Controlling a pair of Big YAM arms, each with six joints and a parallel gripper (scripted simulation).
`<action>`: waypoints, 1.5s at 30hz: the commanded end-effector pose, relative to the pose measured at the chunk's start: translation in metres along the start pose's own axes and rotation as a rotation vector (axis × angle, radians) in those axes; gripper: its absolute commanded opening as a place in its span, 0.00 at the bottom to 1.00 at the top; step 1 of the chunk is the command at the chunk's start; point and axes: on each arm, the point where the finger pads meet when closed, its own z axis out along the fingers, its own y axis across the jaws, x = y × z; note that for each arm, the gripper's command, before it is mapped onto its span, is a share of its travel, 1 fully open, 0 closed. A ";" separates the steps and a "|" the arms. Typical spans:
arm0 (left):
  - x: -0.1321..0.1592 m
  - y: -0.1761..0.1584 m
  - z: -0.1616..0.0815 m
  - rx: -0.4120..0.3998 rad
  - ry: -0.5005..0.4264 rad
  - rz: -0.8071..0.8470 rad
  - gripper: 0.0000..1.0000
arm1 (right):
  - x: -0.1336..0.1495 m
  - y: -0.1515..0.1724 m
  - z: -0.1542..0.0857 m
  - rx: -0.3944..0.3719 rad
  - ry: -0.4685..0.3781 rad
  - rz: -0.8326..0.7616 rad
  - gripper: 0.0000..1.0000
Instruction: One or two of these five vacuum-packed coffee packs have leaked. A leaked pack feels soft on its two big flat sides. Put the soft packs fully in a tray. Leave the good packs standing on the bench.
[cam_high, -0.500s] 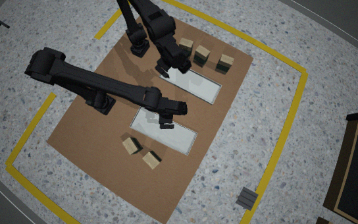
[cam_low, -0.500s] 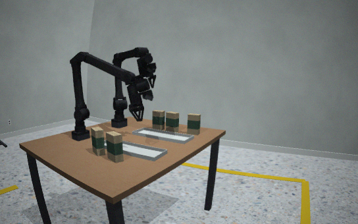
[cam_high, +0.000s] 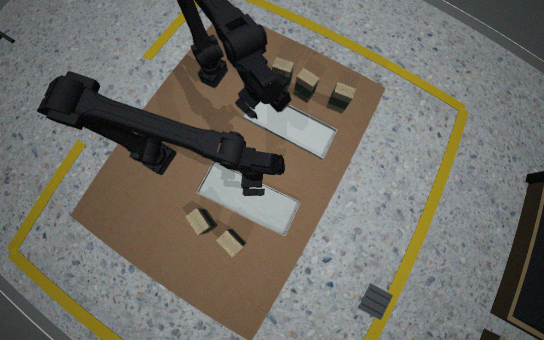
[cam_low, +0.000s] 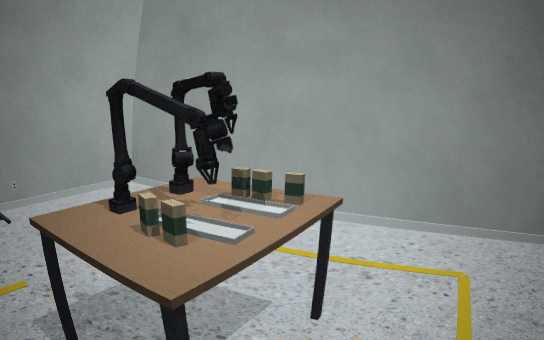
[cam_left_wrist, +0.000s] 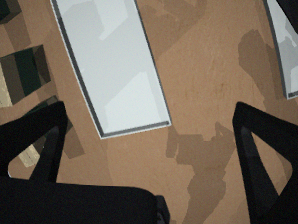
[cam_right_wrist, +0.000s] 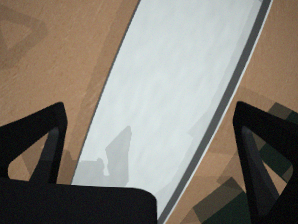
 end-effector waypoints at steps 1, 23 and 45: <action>-0.002 0.000 -0.004 0.002 -0.010 -0.002 1.00 | -0.003 -0.001 -0.003 0.003 -0.010 0.001 1.00; 0.091 0.119 0.051 0.085 0.202 -0.461 0.79 | 0.102 -0.109 -0.067 -0.021 0.207 0.733 0.79; 0.189 0.238 0.118 0.084 0.232 -0.459 0.79 | 0.185 -0.170 -0.087 -0.028 0.298 0.892 0.79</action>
